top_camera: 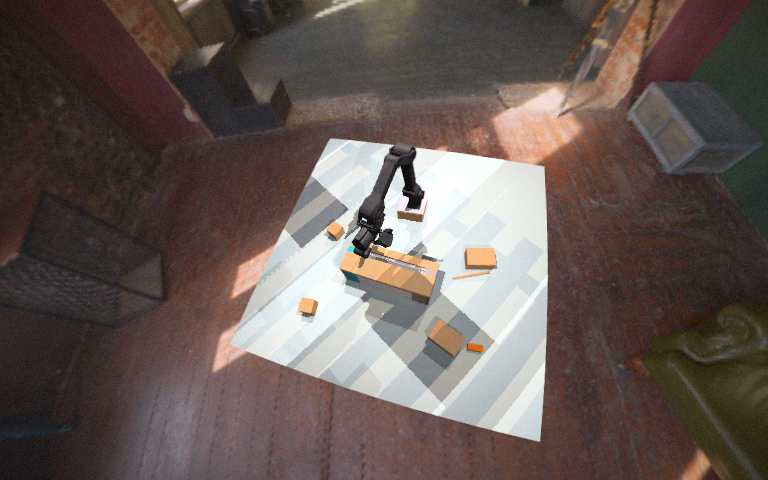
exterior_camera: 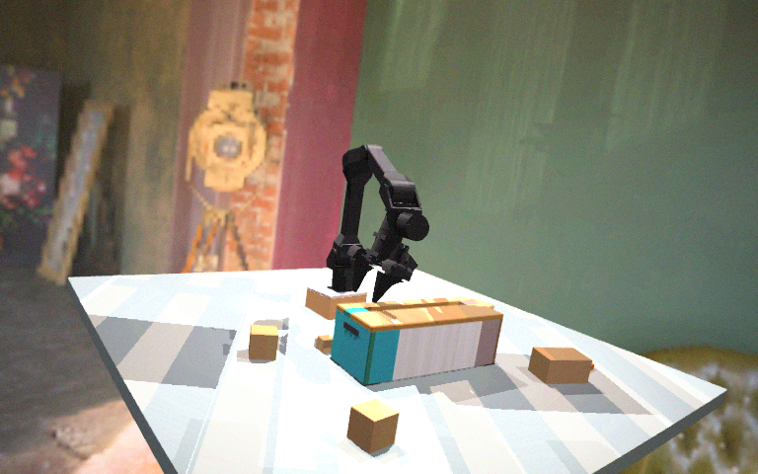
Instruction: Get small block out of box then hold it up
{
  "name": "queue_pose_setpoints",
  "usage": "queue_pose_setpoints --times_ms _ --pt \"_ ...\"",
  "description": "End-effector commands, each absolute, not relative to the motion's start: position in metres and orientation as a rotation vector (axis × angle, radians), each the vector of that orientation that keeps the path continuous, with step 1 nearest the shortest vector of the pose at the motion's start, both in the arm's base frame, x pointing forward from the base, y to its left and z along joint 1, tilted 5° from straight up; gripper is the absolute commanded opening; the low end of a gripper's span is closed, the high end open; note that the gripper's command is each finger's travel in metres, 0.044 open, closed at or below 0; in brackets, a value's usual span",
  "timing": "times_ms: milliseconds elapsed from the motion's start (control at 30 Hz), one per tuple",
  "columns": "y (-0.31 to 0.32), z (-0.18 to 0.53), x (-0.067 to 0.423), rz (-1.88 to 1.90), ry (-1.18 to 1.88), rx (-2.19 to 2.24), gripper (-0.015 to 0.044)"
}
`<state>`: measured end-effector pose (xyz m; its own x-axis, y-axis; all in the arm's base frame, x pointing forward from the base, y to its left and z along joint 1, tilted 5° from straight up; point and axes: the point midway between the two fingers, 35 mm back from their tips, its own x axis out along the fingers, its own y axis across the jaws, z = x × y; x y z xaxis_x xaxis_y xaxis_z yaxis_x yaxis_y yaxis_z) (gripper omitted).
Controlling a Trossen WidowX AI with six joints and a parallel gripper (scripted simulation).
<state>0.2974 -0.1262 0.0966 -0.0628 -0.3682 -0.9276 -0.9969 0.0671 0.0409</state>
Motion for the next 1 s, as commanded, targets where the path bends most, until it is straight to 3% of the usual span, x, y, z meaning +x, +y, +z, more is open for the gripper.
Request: queue_pose_setpoints --times_ms 0,33,200,533,967 --pt "-0.125 0.105 0.296 0.997 1.553 -1.408 0.0400" --pt "-0.126 0.100 0.298 0.996 1.549 -1.413 0.0400" --pt "-0.140 0.111 0.300 0.651 1.546 -1.106 0.0285" --pt "-0.155 0.111 0.286 -0.164 1.492 -0.185 0.0285" --pt "-0.169 0.114 0.270 -0.916 1.135 0.881 0.0285"
